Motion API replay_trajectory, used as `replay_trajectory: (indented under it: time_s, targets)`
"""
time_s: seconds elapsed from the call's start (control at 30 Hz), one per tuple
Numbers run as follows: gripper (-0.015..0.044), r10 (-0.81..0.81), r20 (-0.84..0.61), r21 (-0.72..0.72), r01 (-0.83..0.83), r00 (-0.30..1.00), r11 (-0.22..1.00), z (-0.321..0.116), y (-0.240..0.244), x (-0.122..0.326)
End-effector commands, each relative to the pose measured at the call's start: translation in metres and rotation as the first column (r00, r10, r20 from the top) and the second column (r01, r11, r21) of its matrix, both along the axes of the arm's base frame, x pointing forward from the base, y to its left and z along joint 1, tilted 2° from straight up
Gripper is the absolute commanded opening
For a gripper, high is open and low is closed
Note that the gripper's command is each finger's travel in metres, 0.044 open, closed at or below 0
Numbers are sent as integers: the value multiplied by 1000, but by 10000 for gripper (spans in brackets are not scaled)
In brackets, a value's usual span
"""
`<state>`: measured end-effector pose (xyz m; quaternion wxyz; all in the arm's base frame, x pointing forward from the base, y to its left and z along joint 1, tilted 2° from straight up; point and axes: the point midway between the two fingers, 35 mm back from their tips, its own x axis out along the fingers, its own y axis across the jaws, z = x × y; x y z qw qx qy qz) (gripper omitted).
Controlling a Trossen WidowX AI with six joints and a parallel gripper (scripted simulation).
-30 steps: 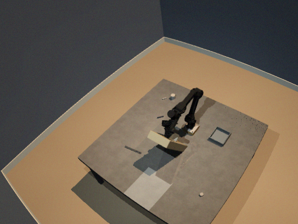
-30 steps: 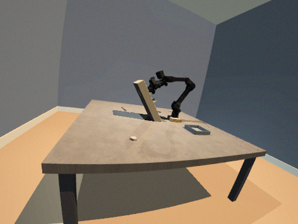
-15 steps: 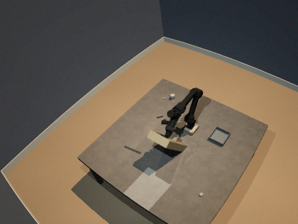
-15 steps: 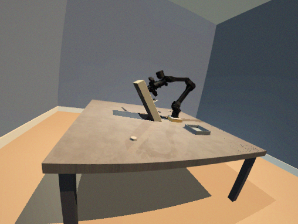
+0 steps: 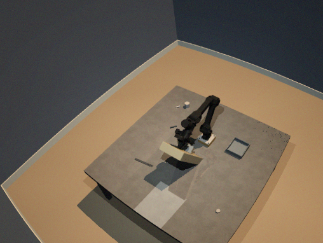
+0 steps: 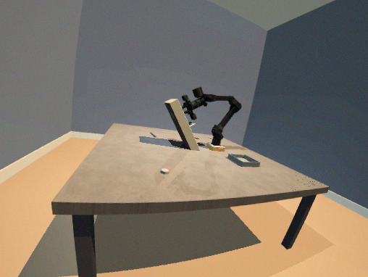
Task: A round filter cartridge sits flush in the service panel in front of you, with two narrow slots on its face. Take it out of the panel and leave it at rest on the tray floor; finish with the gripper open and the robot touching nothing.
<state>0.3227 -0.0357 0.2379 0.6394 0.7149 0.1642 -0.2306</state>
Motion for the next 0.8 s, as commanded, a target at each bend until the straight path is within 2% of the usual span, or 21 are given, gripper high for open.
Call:
replay_trajectory:
  time_s: [0.0, 0.3, 0.47, 0.77]
  targets:
    - [0, -87, 9, 135, 85, 996, 987, -1, -1, 4]
    - [0, -243, -15, 374, 231, 970, 898, -1, -1, 5]
    - [0, -217, -8, 335, 208, 976, 919, 1, 0, 2]
    - [0, -190, -6, 291, 183, 982, 939, 30, 2, -41]
